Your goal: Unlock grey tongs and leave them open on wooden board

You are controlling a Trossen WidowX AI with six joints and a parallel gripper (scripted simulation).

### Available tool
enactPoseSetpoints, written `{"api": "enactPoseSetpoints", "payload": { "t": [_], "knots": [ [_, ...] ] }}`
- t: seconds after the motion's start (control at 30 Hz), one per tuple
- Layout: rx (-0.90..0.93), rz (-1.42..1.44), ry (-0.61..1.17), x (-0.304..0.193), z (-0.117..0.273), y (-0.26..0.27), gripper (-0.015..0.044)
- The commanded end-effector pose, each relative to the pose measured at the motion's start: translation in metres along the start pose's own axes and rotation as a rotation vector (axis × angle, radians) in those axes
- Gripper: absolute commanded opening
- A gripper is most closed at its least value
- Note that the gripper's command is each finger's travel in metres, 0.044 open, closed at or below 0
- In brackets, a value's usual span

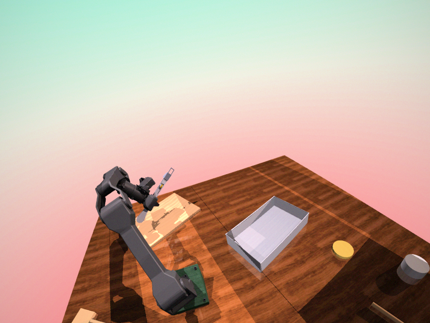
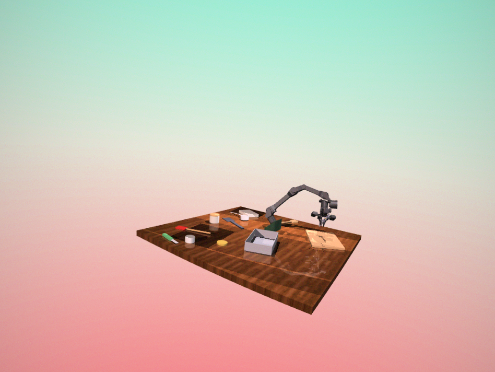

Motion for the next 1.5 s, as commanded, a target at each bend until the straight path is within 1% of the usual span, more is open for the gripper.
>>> {"api": "enactPoseSetpoints", "payload": {
  "t": [0.0,0.4,0.47,1.47],
  "knots": [
    [0.023,-0.012,-0.160,-0.015,0.007,-0.002,-0.0150],
    [0.136,-0.048,-0.582,-0.060,0.023,-0.014,-0.0150],
    [0.153,-0.054,-0.626,-0.065,0.025,-0.016,-0.0150],
    [0.155,-0.055,-0.632,-0.065,0.025,-0.016,-0.0150]
  ]
}}
Point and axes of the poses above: the point midway between the two fingers, 35 mm back from their tips, its own z axis back along the fingers, its own y axis across the jaws, x = y × z, the point moved 10 cm from there along z, back along the fingers, and after that the axes turned 8 degrees about -z, right-handed, at the moved point
